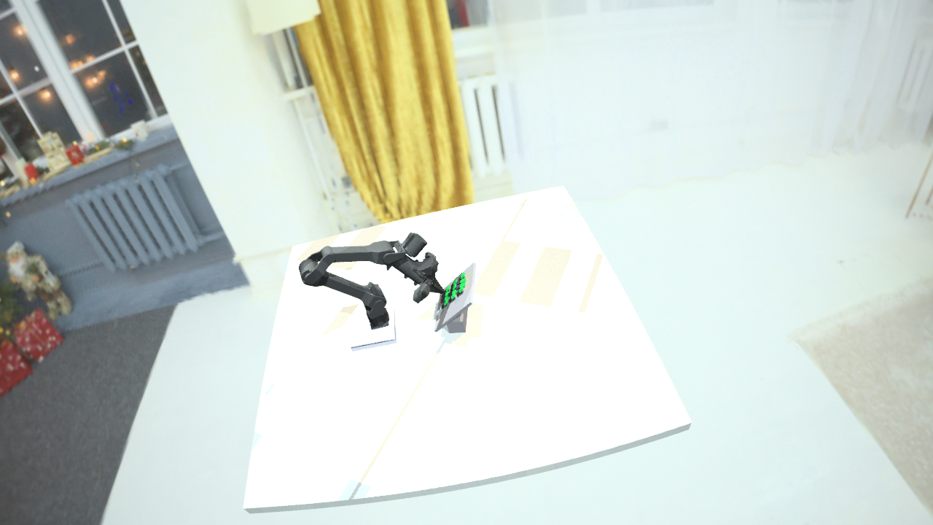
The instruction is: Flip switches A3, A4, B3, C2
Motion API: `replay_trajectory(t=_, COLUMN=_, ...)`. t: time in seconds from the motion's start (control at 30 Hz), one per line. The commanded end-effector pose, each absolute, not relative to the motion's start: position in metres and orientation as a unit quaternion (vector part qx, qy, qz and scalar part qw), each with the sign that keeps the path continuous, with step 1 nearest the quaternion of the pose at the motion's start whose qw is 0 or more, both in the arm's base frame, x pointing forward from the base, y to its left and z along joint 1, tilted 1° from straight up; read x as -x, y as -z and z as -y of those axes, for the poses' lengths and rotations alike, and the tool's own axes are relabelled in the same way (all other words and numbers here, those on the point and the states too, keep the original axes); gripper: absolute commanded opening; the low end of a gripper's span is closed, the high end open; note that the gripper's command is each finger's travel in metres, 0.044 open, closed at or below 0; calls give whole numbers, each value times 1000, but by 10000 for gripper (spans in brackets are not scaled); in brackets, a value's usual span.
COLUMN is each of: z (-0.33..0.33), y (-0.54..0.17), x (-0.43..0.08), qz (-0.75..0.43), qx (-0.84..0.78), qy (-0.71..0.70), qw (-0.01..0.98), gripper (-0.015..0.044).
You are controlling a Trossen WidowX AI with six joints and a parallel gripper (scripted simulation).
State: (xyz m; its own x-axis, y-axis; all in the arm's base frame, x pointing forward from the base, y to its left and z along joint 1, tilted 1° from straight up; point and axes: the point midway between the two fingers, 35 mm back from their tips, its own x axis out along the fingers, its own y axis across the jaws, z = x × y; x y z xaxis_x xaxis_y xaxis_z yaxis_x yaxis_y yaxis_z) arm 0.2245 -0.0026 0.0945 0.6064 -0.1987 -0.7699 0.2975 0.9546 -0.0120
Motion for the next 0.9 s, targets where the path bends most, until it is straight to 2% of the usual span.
replay_trajectory(t=0.0, z=-6, y=-124, x=-207, qz=-406, qx=-61, qy=135, qw=902, gripper=0)
replay_trajectory(t=0.1, z=-8, y=-137, x=-192, qz=-403, qx=-60, qy=135, qw=903, gripper=0)
replay_trajectory(t=0.37, z=8, y=-161, x=-206, qz=-402, qx=-59, qy=135, qw=904, gripper=0)
replay_trajectory(t=0.87, z=8, y=-163, x=-206, qz=-402, qx=-59, qy=135, qw=904, gripper=0)
